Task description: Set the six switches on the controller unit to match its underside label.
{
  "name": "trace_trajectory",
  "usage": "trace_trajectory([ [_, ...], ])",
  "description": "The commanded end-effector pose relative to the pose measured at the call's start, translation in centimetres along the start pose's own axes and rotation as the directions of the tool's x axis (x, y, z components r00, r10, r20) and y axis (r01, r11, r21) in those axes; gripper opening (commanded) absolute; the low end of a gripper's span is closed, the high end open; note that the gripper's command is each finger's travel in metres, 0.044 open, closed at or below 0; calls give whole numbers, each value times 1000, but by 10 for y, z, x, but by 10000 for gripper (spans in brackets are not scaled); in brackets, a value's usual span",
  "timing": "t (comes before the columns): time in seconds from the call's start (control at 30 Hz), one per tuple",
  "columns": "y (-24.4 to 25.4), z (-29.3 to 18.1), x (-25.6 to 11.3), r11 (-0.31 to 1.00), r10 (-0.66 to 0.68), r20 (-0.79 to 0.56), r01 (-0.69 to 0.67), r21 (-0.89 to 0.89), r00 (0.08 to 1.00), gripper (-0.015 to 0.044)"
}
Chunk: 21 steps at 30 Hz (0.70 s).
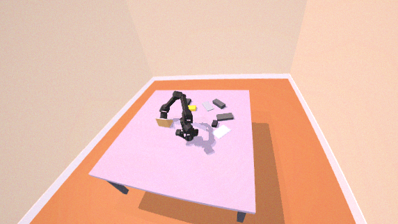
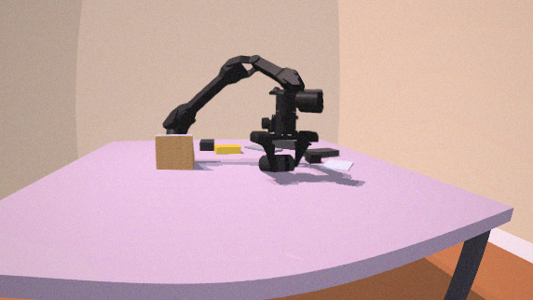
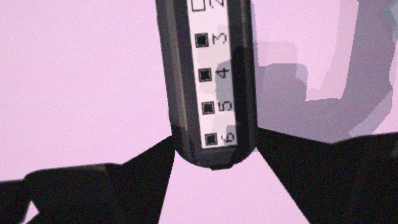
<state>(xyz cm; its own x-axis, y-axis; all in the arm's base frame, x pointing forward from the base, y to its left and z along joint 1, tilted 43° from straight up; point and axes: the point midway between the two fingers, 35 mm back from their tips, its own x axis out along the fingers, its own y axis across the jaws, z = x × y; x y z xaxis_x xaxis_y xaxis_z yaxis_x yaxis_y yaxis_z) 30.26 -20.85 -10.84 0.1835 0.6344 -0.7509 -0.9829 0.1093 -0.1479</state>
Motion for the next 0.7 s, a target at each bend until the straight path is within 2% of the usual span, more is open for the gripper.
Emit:
trace_trajectory([
  [0.0, 0, 3, 6, 1000, 2, 15, -2, 6, 1000, 338],
  [0.67, 0, 1, 22, 1000, 2, 16, -2, 5, 1000, 338],
])
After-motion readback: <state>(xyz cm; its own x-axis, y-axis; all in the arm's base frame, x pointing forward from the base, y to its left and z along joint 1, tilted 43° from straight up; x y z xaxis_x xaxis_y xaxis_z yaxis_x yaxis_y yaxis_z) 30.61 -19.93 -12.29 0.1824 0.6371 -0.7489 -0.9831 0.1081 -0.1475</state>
